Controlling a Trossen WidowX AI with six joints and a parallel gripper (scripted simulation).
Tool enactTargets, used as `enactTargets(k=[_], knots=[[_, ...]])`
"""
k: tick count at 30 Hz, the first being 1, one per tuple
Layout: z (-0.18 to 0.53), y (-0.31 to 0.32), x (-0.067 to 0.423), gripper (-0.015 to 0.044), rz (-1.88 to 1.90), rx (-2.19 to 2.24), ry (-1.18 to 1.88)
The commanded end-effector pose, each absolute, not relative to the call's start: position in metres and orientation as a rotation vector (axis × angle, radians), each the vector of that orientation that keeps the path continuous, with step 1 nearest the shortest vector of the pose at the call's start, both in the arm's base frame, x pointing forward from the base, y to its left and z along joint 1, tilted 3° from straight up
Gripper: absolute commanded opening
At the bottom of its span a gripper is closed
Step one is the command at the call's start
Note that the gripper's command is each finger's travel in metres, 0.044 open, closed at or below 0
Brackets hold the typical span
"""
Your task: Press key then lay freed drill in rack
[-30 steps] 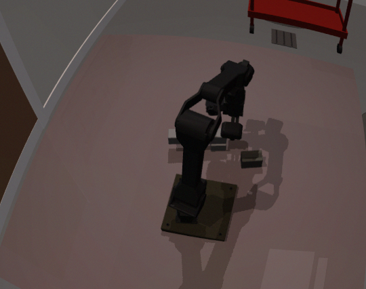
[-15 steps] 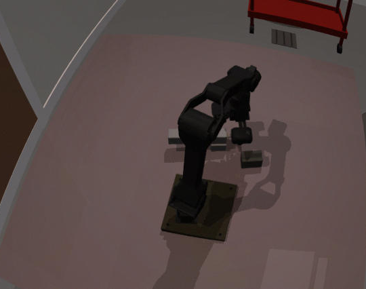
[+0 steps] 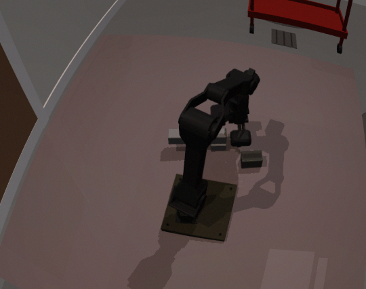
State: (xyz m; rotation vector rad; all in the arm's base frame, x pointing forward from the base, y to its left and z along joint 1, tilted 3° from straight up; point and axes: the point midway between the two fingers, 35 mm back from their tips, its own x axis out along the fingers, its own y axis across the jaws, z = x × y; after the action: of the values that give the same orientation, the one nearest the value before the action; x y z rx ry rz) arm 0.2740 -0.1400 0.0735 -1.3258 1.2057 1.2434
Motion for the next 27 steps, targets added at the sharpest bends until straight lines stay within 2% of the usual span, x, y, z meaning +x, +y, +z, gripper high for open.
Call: enactTargets(k=[1, 22, 27], knots=[[0.066, -0.138, 0.273, 0.044, 1.243, -1.322, 1.208], [0.037, -0.131, 0.272, 0.044, 1.243, -1.322, 1.208], [0.04, -0.132, 0.272, 0.0309, 1.246, -1.324, 1.206]])
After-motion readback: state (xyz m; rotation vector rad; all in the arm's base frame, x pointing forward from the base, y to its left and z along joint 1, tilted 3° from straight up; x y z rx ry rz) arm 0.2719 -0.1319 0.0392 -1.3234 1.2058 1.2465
